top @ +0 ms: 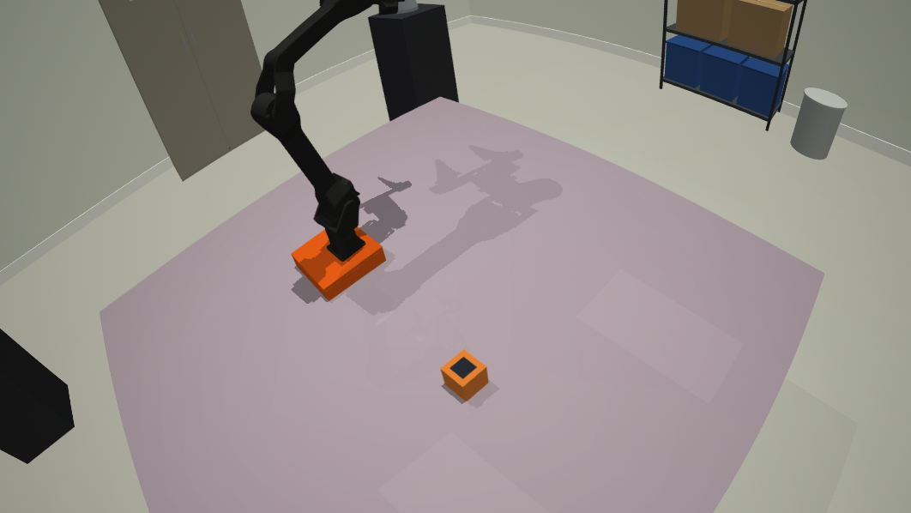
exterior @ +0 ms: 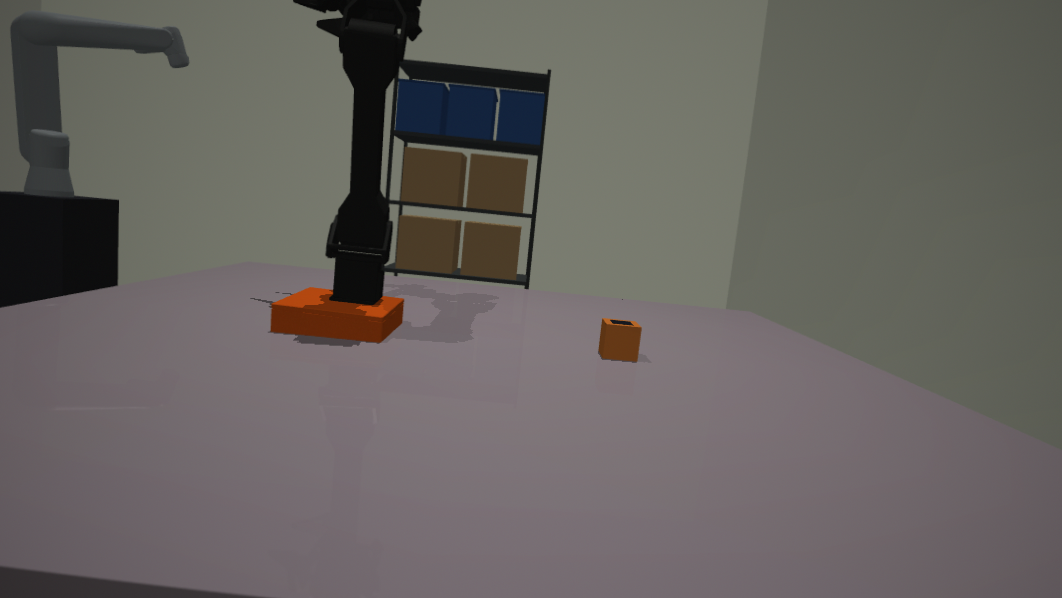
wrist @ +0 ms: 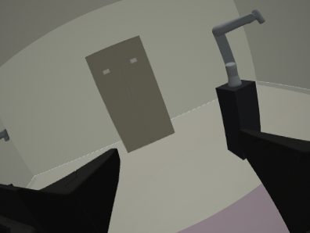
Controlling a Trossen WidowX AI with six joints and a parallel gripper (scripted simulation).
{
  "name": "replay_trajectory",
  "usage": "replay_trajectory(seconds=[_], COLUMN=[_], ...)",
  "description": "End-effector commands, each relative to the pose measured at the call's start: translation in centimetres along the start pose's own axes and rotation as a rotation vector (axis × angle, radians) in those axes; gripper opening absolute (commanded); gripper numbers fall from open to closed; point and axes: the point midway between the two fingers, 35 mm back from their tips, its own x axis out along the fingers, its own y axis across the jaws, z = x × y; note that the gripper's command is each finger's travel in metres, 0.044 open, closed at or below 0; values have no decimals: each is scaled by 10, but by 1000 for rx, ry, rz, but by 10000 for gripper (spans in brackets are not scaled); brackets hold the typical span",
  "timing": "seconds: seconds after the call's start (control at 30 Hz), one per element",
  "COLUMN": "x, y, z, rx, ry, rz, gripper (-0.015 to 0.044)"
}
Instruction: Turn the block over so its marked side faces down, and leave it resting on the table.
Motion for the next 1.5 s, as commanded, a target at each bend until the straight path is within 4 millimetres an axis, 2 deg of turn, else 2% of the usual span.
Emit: replay_trajectory(seconds=[0.0, 0.03, 0.13, 0.33, 0.47, 0.57, 0.77, 0.93, 1.1, 1.3, 1.47], x=[-1, -4, -24, -86, -139, -183, -279, -359, -433, -509, -556], y=[-2, -9, -48, -121, -161, -184, -208, -205, -181, -130, -72], z=[0, -1, -7, -27, -47, -65, -108, -149, -193, -248, -299], rx=[4, 14, 76, 216, 320, 402, 585, 754, 930, 1164, 1397], ry=[0, -1, -4, -11, -14, -15, -25, -38, -47, -56, -43], rz=[-9, -35, -184, -499, -709, -863, -1162, -1397, -1599, -1804, -1938], gripper=[426, 440, 440, 440, 440, 440, 440, 440, 440, 440, 440])
